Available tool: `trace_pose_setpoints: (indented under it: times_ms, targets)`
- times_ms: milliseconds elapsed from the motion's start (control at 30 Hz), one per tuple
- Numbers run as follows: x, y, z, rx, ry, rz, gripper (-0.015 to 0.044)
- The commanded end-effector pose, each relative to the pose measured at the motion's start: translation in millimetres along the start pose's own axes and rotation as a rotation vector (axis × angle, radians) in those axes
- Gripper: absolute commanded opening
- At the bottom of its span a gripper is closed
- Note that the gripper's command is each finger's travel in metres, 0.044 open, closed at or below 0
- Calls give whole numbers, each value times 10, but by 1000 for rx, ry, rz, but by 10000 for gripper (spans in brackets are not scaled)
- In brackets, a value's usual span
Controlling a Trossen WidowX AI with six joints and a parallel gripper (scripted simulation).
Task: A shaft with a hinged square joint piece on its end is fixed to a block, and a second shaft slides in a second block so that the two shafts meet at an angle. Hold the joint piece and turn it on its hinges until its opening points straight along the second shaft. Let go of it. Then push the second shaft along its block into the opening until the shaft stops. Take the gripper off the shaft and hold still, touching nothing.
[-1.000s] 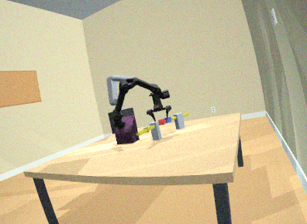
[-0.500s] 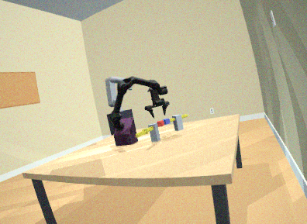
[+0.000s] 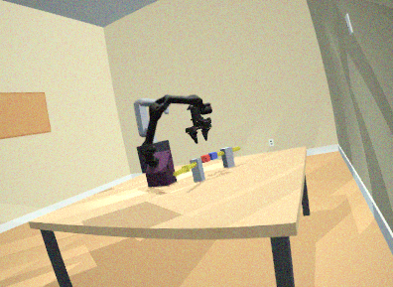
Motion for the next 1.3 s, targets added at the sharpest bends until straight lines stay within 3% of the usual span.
trace_pose_setpoints:
  times_ms: [0, 133, 467, 1267]
  targets:
    - [139, 0, 21, 132, -1, 1, 440]
    - [242, -11, 40, 245, -3, 8, 440]
    - [216, -32, 29, 214, -1, 5, 440]
    - [-97, -694, -283, -544, 190, -195, 440]
Point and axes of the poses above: the point midway between the two fingers, 35 mm back from their tips, its own x axis back along the fingers, its own y axis across the jaws, z = x × y, the point moved 9 cm from there along x, back along the fingers, and after that the axes turned 1 degree about -x, right-handed, at the moved point
